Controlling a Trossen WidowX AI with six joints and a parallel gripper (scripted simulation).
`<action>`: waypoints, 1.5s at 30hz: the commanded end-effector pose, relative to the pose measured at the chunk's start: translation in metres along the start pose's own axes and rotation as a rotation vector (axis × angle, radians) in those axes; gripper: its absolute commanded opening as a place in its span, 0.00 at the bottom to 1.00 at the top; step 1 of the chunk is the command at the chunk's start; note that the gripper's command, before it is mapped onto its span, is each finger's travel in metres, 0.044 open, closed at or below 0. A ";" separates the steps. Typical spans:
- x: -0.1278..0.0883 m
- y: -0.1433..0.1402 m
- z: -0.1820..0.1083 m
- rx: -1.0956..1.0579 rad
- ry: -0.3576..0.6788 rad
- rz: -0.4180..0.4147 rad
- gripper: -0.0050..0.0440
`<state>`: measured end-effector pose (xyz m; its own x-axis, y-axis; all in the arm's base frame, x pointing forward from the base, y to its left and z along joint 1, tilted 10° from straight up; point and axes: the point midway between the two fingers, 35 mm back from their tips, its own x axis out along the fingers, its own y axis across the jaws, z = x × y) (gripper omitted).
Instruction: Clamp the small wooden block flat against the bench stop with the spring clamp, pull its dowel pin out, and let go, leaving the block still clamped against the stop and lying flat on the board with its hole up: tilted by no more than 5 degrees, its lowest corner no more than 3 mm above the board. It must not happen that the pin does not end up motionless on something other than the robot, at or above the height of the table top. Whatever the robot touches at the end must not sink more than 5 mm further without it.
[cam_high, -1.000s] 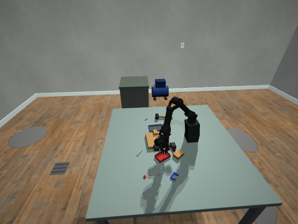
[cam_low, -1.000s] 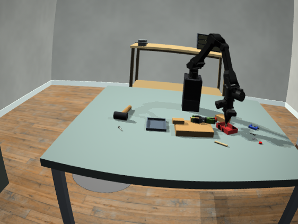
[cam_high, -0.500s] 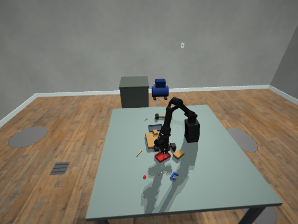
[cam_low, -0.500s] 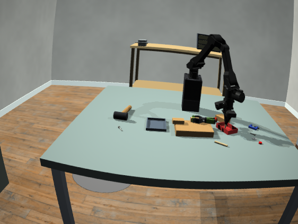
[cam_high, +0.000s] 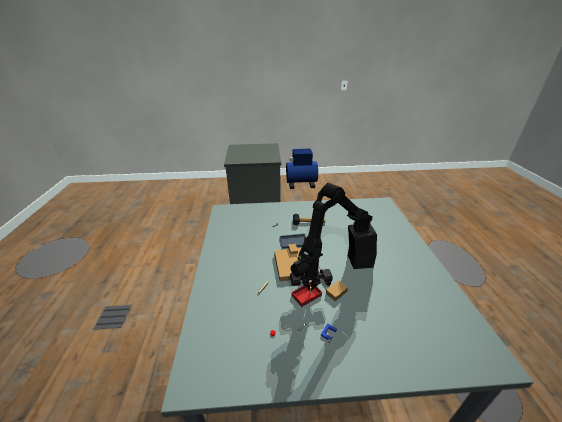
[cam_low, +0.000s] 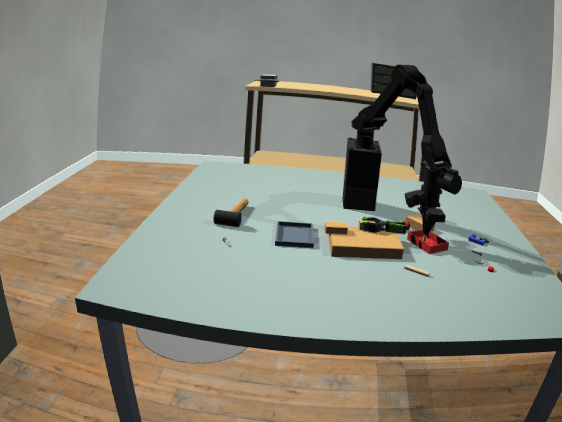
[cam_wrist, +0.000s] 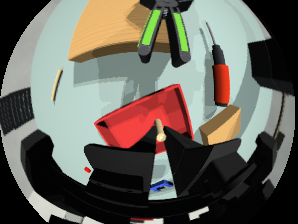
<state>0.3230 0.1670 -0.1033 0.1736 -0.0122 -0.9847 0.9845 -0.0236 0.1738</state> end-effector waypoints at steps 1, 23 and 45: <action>0.001 0.000 0.000 -0.003 0.000 -0.001 0.10; 0.001 0.000 0.000 0.000 0.000 0.001 0.29; -0.003 0.000 0.000 0.000 0.000 0.001 0.35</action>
<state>0.3233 0.1670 -0.1037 0.1741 -0.0120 -0.9847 0.9844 -0.0237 0.1743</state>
